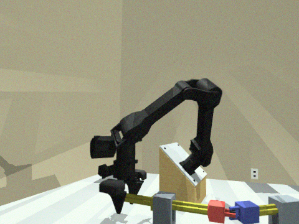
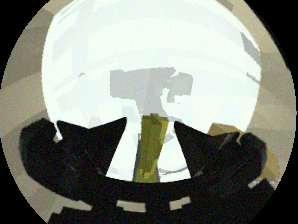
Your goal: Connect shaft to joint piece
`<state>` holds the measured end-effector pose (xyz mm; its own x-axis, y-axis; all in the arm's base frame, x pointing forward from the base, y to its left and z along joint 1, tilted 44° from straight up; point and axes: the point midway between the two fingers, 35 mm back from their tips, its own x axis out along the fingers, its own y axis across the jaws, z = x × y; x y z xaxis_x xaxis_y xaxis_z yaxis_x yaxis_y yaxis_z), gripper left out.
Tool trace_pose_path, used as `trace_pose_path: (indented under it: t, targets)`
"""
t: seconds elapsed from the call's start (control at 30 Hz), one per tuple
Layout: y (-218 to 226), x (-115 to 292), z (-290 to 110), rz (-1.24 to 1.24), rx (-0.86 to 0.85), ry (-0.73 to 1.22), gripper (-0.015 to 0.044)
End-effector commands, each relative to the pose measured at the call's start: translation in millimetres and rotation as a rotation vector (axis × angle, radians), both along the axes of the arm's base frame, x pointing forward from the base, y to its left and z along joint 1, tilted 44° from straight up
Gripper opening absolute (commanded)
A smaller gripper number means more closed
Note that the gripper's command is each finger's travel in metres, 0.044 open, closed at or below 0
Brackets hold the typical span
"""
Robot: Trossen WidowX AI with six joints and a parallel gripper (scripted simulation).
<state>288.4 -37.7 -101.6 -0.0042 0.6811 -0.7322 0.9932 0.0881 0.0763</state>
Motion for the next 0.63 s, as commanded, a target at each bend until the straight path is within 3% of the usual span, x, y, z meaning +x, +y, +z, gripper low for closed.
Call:
trace_pose_path:
  t: [0.0,0.37,0.6]
  targets:
    - [0,0,0,0.002,0.000,0.001,0.0440]
    - [0,0,0,0.002,0.000,0.001,0.0440]
    - [-20,0,22,-0.001,0.004,-0.001,0.0440]
